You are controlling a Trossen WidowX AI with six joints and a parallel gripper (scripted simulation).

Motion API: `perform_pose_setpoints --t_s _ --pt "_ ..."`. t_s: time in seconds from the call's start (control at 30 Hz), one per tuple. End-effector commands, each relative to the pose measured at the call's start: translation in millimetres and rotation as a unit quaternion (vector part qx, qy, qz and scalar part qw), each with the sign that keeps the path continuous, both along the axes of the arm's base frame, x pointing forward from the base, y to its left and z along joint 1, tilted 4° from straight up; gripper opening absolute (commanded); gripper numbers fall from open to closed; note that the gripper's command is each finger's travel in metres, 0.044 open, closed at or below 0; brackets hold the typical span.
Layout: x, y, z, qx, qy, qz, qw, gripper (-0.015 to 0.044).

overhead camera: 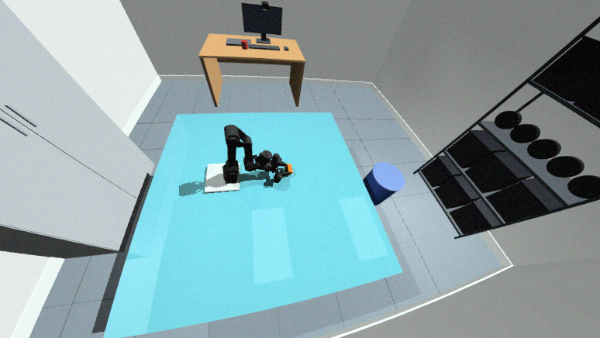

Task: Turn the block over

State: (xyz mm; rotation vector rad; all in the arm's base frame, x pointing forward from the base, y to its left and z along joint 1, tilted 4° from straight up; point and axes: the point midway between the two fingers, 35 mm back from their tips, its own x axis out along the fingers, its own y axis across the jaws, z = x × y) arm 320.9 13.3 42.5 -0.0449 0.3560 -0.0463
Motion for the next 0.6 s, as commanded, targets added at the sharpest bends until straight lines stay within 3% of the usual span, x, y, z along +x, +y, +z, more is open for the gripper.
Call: perform_pose_setpoints --t_s 0.0,0.33,0.57 --pt "0.0 -0.5 0.2 -0.003 -0.001 -0.001 1.000 0.0184" --pt "0.0 -0.5 0.2 -0.003 -0.001 -0.001 1.000 0.0440" --pt "0.0 -0.5 0.2 -0.003 -0.001 -0.001 1.000 0.0440"
